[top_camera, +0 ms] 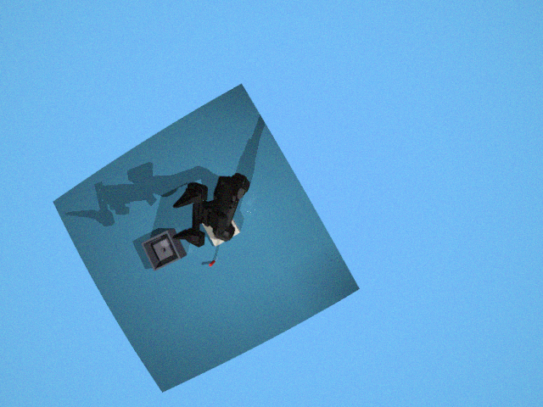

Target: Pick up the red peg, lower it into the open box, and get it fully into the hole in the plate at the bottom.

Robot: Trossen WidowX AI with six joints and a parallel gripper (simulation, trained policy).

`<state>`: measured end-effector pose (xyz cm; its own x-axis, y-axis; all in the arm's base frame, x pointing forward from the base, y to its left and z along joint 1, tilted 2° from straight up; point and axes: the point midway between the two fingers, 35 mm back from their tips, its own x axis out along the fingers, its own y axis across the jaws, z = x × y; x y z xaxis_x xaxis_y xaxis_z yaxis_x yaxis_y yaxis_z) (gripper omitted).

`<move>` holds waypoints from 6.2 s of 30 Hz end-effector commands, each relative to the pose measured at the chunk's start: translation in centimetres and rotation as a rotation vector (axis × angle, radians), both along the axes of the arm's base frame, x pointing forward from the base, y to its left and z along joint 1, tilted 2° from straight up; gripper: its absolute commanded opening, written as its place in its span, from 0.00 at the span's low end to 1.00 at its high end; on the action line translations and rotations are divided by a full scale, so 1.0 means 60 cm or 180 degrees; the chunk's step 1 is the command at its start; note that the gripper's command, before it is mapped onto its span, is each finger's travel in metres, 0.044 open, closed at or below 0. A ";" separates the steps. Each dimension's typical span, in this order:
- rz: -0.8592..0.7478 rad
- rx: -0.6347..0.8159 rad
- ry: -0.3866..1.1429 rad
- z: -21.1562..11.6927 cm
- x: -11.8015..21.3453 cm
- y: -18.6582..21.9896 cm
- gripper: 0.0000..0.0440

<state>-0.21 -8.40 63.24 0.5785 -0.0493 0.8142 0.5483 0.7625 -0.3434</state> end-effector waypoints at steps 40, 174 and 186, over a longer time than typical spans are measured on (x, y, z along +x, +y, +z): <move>0.1825 0.1232 0.3925 -0.454 0.363 0.362 1.00; -0.1046 0.6096 0.4261 -0.831 0.535 0.092 0.01; -0.1192 0.6257 0.4280 -0.869 0.564 0.054 0.03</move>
